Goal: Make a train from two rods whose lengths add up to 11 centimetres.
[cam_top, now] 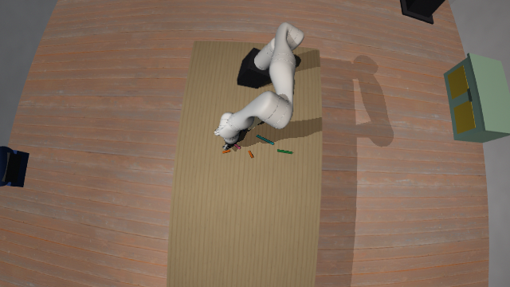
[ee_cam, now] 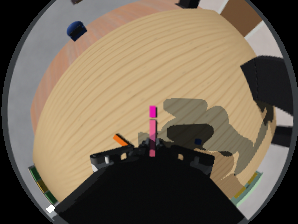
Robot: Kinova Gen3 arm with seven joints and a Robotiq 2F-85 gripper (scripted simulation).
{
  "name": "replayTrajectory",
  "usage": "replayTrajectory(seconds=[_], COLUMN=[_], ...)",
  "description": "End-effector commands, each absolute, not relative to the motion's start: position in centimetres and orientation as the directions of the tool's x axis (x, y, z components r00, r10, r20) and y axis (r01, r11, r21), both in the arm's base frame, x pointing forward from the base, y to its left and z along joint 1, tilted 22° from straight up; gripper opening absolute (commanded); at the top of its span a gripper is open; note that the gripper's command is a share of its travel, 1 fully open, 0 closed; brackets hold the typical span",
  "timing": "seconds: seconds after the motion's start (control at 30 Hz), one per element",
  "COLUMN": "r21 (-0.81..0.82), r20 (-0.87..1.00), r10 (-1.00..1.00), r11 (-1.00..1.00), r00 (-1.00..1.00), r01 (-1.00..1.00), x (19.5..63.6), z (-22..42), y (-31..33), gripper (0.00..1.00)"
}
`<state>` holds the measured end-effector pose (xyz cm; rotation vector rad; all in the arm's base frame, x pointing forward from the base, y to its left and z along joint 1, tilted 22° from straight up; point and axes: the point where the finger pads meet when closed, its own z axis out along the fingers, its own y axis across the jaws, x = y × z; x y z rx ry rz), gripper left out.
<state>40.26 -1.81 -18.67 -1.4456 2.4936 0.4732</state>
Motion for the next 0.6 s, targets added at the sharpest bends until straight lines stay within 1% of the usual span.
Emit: replayTrajectory(seconds=[0.0, 0.1, 0.13, 0.2, 0.23, 0.3, 0.33, 0.4, 0.43, 0.57], r21=[0.155, 0.155, 0.155, 0.155, 0.155, 0.155, 0.155, 0.155, 0.155, 0.155], r20=[-0.343, -0.343, -0.343, -0.343, -0.343, -0.343, -0.343, -0.343, -0.343, -0.343], r10=[-0.801, -0.801, -0.801, -0.801, -0.801, -0.801, -0.801, -0.801, -0.801, -0.801], r11=[0.466, 0.466, 0.466, 0.466, 0.466, 0.466, 0.466, 0.466, 0.466, 0.466], r00=[-0.490, -0.490, -0.490, -0.490, -0.490, -0.490, -0.490, -0.490, -0.490, -0.490], r01=[-0.871, -0.871, -0.871, -0.871, -0.871, -0.871, -0.871, -0.871, -0.871, -0.871], x=[40.56, 40.56, 40.56, 40.56, 40.56, 40.56, 40.56, 40.56, 40.56, 40.56], z=[-18.77, -18.77, -18.77, -18.77, -18.77, -18.77, -18.77, -18.77, -18.77, -18.77], y=[-2.11, -2.11, -2.11, -2.11, -2.11, -2.11, -2.11, -2.11, -2.11, -2.11], gripper=[0.05, 0.05, 0.08, 0.08, 0.12, 0.12, 0.16, 0.16, 0.20, 0.20])
